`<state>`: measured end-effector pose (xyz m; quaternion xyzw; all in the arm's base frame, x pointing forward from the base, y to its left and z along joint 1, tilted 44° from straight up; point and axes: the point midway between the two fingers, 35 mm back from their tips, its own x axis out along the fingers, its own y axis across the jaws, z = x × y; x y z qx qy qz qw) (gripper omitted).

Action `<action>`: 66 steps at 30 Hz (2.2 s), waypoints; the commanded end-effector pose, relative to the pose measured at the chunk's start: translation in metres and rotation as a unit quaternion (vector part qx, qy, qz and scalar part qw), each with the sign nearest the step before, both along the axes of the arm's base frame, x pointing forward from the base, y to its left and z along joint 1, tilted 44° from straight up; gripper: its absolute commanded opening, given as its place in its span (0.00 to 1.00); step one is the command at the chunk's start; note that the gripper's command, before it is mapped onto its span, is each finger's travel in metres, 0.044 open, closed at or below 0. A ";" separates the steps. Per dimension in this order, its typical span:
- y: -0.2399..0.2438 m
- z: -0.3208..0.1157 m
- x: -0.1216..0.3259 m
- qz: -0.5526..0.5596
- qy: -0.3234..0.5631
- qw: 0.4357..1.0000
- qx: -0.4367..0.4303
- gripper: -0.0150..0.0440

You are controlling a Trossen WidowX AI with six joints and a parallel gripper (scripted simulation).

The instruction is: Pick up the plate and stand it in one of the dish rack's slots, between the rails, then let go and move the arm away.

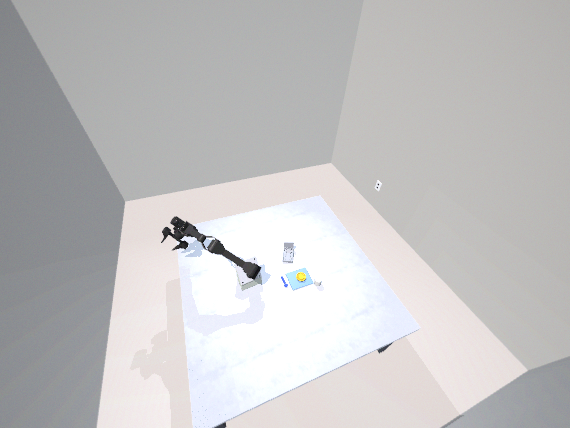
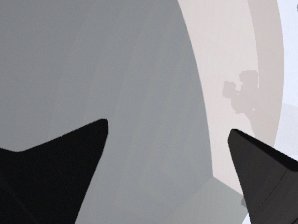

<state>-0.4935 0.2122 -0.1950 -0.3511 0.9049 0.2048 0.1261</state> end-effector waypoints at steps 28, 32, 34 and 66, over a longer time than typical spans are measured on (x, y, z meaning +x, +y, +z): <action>0.253 0.055 0.265 -0.252 -0.180 0.918 0.250 0.93; 0.272 0.065 0.330 -0.276 -0.229 0.891 0.278 0.93; 0.277 0.070 0.363 -0.285 -0.256 0.878 0.288 0.93; 0.040 0.181 0.803 -0.235 -0.656 0.696 0.176 0.93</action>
